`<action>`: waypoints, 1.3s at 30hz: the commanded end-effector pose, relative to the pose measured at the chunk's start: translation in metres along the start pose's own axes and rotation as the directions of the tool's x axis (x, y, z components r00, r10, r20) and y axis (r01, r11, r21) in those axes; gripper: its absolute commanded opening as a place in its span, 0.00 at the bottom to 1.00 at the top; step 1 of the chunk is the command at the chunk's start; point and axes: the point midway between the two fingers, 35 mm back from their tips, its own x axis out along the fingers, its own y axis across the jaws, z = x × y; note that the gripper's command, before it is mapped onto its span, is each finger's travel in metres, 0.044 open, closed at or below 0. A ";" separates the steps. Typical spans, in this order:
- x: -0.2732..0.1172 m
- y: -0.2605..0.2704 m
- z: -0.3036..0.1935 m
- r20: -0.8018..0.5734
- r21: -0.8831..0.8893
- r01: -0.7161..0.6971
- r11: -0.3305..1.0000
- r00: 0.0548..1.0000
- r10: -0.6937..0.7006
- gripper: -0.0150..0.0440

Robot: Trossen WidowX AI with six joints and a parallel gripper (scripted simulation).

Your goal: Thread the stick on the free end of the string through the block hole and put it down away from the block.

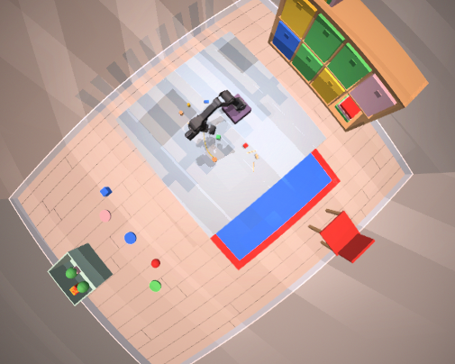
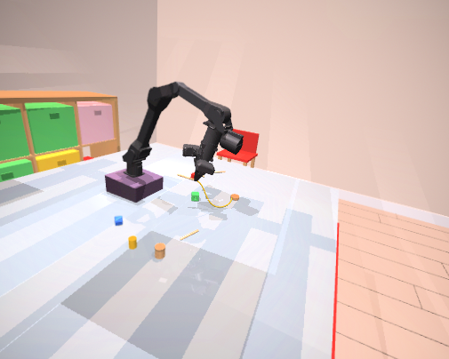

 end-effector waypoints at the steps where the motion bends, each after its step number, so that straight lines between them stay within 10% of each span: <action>1: -0.004 0.000 -0.001 0.016 0.006 -0.008 1.000 1.000 0.008 0.25; 21: -0.008 0.011 -0.008 -0.002 0.371 0.100 0.923 0.994 -0.107 0.25; 39: -0.008 0.012 -0.009 -0.012 -0.217 0.109 0.970 0.993 -0.115 0.25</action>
